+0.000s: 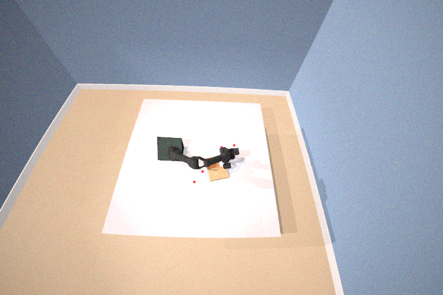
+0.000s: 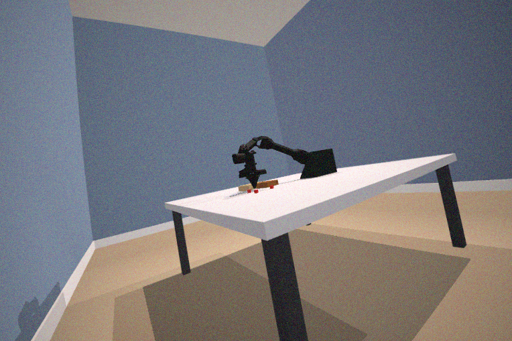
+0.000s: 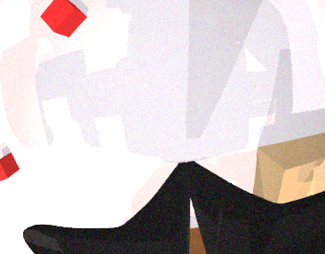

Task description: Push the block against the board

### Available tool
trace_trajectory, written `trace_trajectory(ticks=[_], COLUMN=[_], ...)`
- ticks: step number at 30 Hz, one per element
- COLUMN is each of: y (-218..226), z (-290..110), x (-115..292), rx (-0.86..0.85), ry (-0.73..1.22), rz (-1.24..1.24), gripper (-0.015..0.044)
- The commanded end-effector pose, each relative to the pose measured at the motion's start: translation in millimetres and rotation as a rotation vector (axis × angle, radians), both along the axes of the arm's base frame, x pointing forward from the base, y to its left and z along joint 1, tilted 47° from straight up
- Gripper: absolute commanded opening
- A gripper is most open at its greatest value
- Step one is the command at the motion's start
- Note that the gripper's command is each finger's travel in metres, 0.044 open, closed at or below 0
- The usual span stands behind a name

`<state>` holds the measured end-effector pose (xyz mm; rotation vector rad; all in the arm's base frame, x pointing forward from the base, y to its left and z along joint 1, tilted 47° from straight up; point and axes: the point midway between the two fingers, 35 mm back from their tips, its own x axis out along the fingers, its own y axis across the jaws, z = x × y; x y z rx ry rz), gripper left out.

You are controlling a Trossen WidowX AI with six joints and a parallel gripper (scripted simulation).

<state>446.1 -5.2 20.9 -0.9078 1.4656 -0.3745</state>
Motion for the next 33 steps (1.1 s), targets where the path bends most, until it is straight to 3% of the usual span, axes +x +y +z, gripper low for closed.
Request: trace_trajectory(ticks=[1,6,13,33], y=[1.6,35.7,38.5,53.8], z=[1.3,33.2,30.7,13.0], x=[-0.1,-5.4,-4.4,-56.0], rx=[0.000,-0.002,0.001,0.091], ry=[0.000,0.011,-0.014,-0.494], rz=[0.000,-0.004,-0.003,-0.476], gripper=[0.0000,0.0000,0.0000,0.0000])
